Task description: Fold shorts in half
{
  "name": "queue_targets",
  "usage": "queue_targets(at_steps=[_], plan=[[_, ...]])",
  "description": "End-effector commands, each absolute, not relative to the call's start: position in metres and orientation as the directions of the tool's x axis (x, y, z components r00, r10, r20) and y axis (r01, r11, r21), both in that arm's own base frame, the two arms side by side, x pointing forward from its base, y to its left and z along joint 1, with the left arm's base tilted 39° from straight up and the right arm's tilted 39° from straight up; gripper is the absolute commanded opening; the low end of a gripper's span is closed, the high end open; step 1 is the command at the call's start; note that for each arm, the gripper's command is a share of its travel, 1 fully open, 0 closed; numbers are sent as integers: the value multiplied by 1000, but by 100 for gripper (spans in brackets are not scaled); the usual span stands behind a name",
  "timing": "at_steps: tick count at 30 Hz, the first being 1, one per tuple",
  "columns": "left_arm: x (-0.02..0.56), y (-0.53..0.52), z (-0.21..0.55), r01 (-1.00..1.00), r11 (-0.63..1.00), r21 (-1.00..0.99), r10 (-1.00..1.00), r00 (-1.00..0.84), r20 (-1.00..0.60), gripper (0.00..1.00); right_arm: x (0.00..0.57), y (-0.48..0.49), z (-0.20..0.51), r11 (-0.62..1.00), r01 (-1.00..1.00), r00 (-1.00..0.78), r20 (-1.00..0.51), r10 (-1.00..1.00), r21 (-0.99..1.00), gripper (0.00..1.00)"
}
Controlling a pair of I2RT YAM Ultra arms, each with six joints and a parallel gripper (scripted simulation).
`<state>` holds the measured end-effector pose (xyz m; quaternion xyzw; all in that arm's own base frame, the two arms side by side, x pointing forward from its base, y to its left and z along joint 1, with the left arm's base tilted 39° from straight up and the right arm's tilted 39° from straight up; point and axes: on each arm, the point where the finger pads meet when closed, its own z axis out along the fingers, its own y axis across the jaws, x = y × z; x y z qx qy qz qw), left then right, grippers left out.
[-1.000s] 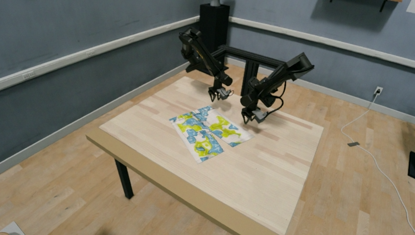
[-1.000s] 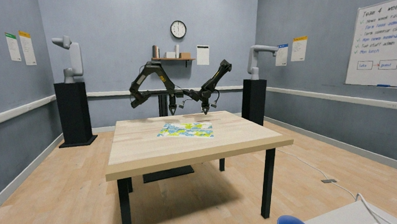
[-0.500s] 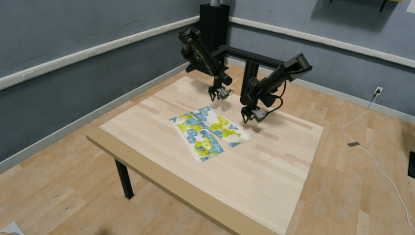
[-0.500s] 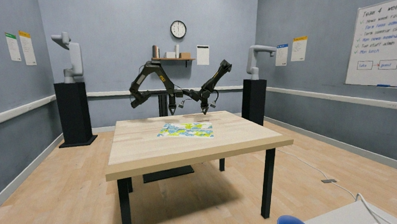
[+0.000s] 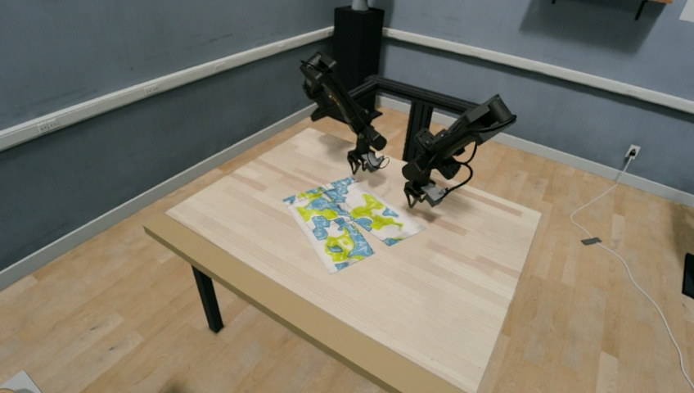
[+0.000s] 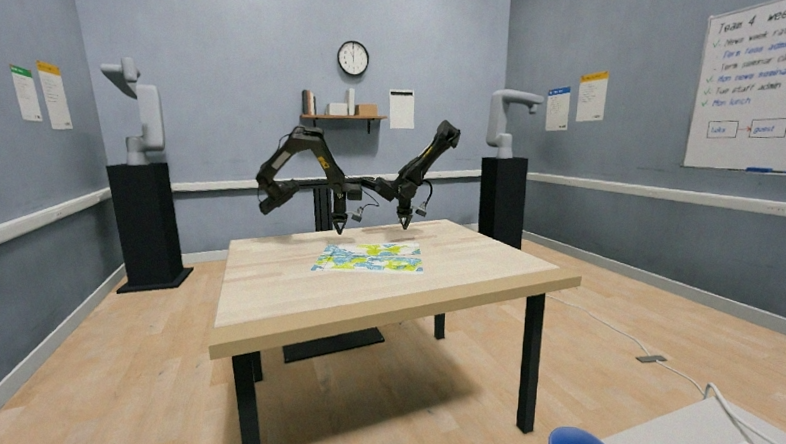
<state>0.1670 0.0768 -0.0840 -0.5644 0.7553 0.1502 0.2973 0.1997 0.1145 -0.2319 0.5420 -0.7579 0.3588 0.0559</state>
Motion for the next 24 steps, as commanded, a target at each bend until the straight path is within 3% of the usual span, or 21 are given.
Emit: queue_targets(at_steps=[1,24], plan=[[177,78,-87,-930,339,-142,-762,-184,-621,56,210,117,-242,143,-855,-395,448,-802,-499,56],[191,96,-111,-926,341,-159,-761,-173,-625,56,226,124,-257,130,-845,-374,400,-837,-518,56]])
